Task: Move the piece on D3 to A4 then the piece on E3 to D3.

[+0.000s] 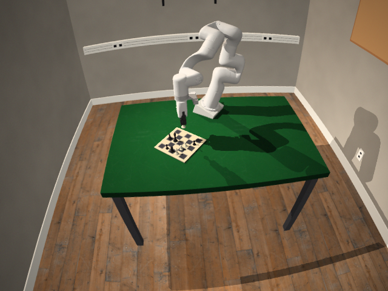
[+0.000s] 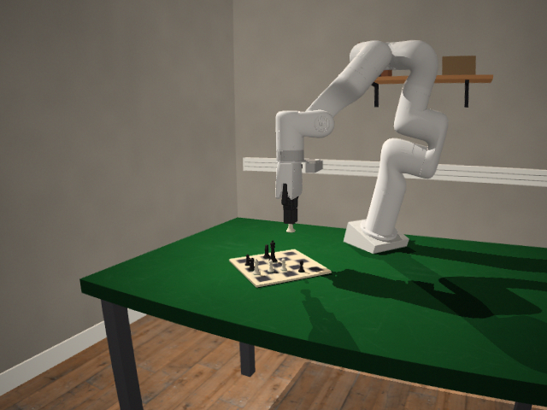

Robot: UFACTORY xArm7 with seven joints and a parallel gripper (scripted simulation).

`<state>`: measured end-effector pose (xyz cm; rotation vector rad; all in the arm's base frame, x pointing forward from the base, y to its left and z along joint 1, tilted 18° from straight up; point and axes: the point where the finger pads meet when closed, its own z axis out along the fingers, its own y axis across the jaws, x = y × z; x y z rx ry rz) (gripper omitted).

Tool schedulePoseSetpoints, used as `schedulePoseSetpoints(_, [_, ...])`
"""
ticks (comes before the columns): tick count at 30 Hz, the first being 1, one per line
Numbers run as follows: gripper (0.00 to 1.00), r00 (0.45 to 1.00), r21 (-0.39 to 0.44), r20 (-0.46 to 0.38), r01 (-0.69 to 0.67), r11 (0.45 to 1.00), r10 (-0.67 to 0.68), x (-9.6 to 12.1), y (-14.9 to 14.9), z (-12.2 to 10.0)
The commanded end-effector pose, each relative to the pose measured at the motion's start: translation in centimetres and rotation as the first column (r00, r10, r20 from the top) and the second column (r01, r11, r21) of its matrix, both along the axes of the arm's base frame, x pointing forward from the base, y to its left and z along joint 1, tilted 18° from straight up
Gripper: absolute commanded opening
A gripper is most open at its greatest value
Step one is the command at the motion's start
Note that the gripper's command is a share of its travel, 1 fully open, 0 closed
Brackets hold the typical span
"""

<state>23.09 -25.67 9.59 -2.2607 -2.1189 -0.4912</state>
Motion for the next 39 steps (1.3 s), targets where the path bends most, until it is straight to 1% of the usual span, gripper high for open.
schedulePoseSetpoints(1, [0.00, 1.000, -0.001, 0.002, 0.001, 1.000, -0.001, 0.4, 0.1, -1.1])
schedulePoseSetpoints(8, [0.00, 1.000, -0.001, 0.002, 0.001, 1.000, -0.001, 1.2, 0.7, -4.2])
schedulePoseSetpoints(15, [0.00, 1.000, -0.001, 0.002, 0.001, 1.000, -0.001, 1.7, 1.2, -6.5])
schedulePoseSetpoints(17, [0.00, 1.000, -0.001, 0.002, 0.001, 1.000, -0.001, 1.7, 1.2, -6.5])
schedulePoseSetpoints(21, [0.00, 1.000, -0.001, 0.002, 0.001, 1.000, -0.001, 2.0, 1.4, -7.6])
schedulePoseSetpoints(25, [0.00, 1.000, -0.001, 0.002, 0.001, 1.000, -0.001, 2.1, 1.5, -8.2])
schedulePoseSetpoints(39, [0.00, 1.000, -0.001, 0.002, 0.001, 1.000, -0.001, 2.2, 1.5, -8.4])
